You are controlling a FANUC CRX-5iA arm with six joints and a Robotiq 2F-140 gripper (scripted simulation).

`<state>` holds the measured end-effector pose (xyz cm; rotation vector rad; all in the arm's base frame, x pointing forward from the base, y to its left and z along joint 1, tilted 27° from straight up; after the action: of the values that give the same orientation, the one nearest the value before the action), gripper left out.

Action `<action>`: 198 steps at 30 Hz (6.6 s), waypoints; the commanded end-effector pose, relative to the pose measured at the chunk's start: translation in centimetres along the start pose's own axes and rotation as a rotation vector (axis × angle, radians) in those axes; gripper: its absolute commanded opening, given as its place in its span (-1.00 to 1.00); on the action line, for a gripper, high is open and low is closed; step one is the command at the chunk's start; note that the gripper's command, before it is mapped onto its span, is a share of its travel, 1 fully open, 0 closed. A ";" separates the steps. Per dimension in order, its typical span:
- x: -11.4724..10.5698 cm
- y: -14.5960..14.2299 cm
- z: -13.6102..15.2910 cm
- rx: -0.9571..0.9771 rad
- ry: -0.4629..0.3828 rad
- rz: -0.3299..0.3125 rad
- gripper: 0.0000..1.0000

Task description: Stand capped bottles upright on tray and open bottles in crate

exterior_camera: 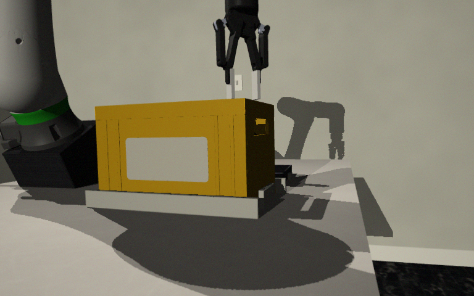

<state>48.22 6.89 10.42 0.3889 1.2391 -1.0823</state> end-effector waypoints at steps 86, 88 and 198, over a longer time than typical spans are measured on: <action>5.0 -6.6 12.5 0.000 0.000 0.000 -0.24; 5.2 -6.6 12.5 0.000 0.000 0.000 -0.24; -2.1 -6.6 12.5 0.000 0.000 0.000 -1.00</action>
<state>49.92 -4.92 18.10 0.3892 1.2392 -1.0826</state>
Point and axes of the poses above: the point where the finger pads meet when closed, its own x axis out along the fingers, its own y axis across the jaws, z = x × y, the point moved 5 cm from there along -x, back along the fingers
